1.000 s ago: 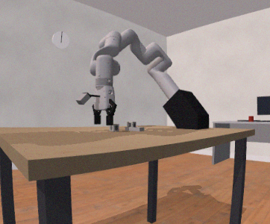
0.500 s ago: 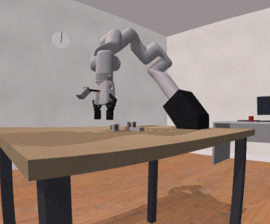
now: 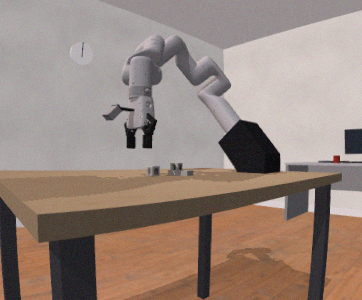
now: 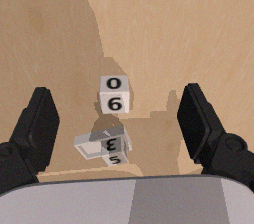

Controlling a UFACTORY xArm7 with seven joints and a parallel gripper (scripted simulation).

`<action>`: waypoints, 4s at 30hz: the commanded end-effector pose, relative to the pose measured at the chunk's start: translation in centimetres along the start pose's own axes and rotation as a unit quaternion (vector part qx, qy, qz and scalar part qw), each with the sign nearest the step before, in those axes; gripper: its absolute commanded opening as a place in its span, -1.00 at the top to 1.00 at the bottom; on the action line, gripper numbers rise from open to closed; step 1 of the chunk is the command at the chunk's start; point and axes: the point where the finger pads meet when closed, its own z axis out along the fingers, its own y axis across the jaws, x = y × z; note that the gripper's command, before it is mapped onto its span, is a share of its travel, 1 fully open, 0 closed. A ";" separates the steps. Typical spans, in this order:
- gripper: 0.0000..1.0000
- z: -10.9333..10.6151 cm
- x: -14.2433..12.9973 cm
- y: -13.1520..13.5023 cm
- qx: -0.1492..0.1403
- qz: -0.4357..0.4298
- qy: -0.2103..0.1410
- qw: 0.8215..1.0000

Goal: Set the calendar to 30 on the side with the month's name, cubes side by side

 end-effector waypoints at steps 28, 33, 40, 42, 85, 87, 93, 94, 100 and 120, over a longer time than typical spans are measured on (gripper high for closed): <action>-1.00 -1.4 -5.7 -0.6 -0.006 0.253 0.010 0.967; -1.00 -1.6 -7.5 -0.7 -0.005 0.325 0.011 0.946; -1.00 -2.0 -11.0 -0.6 -0.002 0.451 0.009 0.893; -1.00 -2.0 -11.8 -0.6 -0.001 0.479 0.008 0.878; 0.01 -2.2 -15.4 -0.6 0.003 0.595 0.001 0.804; 0.01 -2.2 -15.4 -0.6 0.003 0.595 0.001 0.804; 0.01 -2.2 -15.4 -0.6 0.003 0.595 0.001 0.804; 0.01 -2.1 -15.4 -0.6 0.003 0.595 0.001 0.804; 0.01 -2.1 -15.4 -0.6 0.003 0.595 0.001 0.804; 0.01 -0.2 -15.5 -0.6 0.003 0.595 0.001 0.804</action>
